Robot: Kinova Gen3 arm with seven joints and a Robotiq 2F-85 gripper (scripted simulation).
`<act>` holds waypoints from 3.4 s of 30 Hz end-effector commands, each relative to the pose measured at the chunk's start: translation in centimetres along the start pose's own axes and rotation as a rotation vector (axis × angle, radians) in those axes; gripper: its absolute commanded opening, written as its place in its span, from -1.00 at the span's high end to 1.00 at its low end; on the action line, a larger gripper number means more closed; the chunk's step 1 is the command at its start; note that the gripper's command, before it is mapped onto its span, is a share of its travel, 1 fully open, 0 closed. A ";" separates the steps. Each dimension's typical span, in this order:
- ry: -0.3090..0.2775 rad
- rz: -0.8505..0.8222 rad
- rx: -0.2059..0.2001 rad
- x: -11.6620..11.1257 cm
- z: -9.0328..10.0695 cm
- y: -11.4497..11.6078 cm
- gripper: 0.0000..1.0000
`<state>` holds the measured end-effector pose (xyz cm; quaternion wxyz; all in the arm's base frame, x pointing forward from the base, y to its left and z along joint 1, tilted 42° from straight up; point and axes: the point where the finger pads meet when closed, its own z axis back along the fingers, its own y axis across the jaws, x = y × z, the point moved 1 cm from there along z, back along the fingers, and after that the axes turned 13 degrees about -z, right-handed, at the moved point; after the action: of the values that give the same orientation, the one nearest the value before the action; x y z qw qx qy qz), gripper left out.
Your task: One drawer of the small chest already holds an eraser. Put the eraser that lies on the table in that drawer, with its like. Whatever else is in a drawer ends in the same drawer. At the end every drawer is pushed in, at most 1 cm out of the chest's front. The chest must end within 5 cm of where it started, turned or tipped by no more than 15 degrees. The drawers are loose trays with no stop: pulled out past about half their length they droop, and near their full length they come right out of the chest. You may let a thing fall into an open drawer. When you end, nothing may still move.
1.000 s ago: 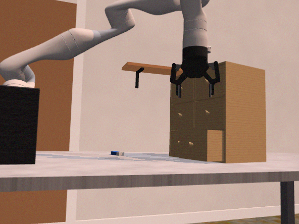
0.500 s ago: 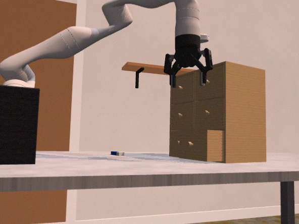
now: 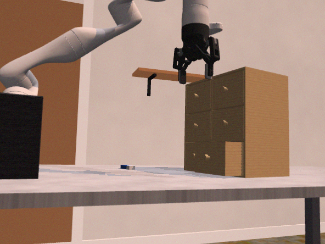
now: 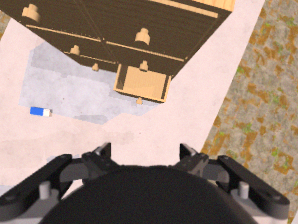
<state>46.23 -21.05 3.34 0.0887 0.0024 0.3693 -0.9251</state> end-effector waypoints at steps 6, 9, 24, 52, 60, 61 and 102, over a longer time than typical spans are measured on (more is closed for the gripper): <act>-0.012 -0.137 0.005 1.7 1.9 -0.1 -1.00; -0.013 -0.148 0.006 1.8 2.0 -0.1 -1.00; -0.018 -0.206 0.009 2.6 2.7 0.0 -1.00; -0.018 -0.205 0.009 2.6 2.7 0.0 -1.00; -0.018 -0.205 0.009 2.6 2.7 0.0 -1.00; -0.018 -0.205 0.009 2.6 2.7 0.0 -1.00; -0.018 -0.205 0.009 2.6 2.7 0.0 -1.00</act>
<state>44.18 -23.13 4.87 0.0029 -0.0397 0.3620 -0.9313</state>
